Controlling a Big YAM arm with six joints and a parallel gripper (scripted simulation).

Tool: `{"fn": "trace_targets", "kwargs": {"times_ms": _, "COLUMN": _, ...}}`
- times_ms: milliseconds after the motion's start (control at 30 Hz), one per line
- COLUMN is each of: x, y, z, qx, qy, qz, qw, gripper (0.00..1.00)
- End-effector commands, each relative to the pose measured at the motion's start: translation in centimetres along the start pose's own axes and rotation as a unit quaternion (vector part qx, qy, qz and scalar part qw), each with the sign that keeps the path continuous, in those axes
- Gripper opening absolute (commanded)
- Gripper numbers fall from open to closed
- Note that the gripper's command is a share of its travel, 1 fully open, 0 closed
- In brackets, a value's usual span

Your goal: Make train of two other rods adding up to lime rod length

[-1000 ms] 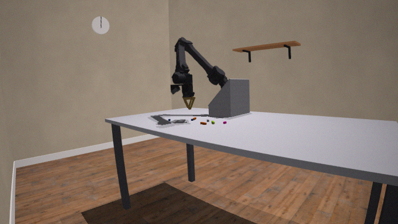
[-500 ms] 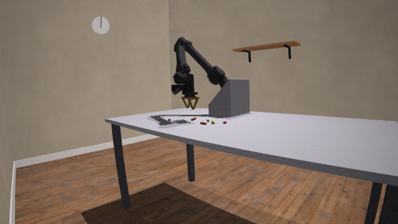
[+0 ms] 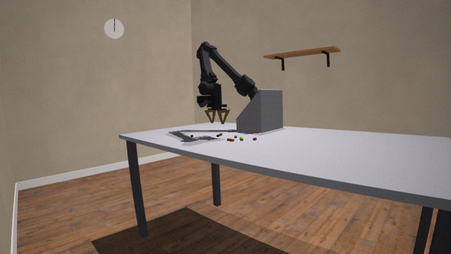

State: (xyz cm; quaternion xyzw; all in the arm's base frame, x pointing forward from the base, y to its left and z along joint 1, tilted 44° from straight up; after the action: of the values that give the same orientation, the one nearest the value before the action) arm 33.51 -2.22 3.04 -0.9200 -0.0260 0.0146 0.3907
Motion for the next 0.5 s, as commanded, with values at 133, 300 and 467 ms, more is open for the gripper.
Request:
{"fn": "trace_targets", "kwargs": {"times_ms": 133, "x": 1.19, "y": -0.79, "z": 0.45, "qx": 0.000, "qy": -0.053, "qz": -0.020, "qw": 0.998, "gripper": 0.24}}
{"fn": "trace_targets", "kwargs": {"times_ms": 300, "x": 1.18, "y": -0.82, "z": 0.38, "qx": 0.000, "qy": -0.052, "qz": -0.020, "qw": 0.998, "gripper": 0.24}}
{"fn": "trace_targets", "kwargs": {"times_ms": 467, "x": 1.18, "y": -0.82, "z": 0.38, "qx": 0.000, "qy": -0.052, "qz": -0.020, "qw": 0.998, "gripper": 0.24}}
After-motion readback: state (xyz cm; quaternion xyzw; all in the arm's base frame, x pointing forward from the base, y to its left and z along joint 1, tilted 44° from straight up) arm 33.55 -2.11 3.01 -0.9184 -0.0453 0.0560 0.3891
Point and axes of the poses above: the point where the finger pads meet when closed, its own y axis out along the fingers, its own z axis across the jaws, x = y × z, the point moved 9 cm from there along -y, back along the fingers, and after that the axes turned 11 degrees about -y, right-handed, at the moved point
